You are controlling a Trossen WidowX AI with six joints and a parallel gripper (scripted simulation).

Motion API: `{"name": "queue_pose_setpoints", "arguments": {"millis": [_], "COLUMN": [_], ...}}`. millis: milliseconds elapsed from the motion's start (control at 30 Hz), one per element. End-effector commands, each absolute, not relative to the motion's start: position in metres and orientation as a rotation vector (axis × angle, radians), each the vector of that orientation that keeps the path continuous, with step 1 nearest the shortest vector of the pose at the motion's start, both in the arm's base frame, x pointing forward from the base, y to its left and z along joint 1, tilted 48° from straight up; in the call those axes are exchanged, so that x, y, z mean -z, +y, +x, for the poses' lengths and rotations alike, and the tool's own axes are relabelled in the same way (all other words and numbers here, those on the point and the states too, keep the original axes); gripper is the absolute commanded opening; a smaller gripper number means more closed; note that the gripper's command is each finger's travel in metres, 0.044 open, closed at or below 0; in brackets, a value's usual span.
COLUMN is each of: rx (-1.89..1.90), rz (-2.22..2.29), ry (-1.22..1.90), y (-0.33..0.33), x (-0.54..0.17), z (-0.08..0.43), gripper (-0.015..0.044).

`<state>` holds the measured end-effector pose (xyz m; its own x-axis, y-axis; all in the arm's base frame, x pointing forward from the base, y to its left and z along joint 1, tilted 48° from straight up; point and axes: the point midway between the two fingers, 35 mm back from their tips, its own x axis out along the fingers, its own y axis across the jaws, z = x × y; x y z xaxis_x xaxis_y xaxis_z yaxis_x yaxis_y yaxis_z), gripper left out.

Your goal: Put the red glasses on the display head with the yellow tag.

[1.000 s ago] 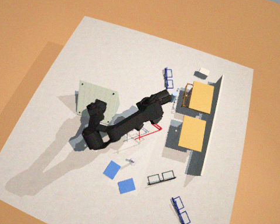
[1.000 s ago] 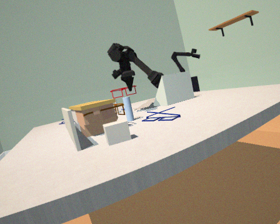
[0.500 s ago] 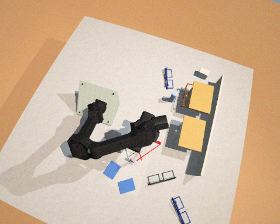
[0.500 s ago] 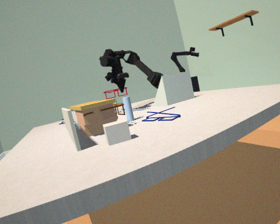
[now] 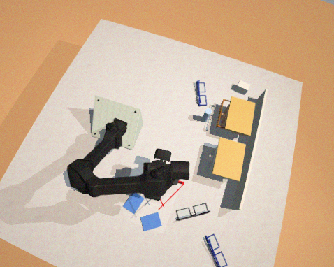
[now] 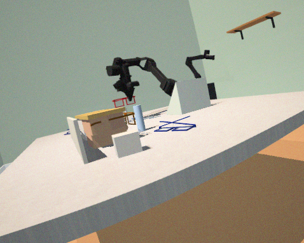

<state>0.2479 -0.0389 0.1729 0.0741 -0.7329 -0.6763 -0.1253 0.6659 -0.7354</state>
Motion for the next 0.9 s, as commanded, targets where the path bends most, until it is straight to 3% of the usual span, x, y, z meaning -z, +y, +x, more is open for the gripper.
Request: {"name": "queue_pose_setpoints", "arguments": {"millis": [0, 867], "rx": [0.523, 0.526], "rz": [-0.778, -0.779], "ry": [1.455, 1.452], "y": [-0.042, -0.085], "x": [-0.176, -0.136], "z": [0.247, 0.252], "gripper": [0.0000, 0.0000]}}
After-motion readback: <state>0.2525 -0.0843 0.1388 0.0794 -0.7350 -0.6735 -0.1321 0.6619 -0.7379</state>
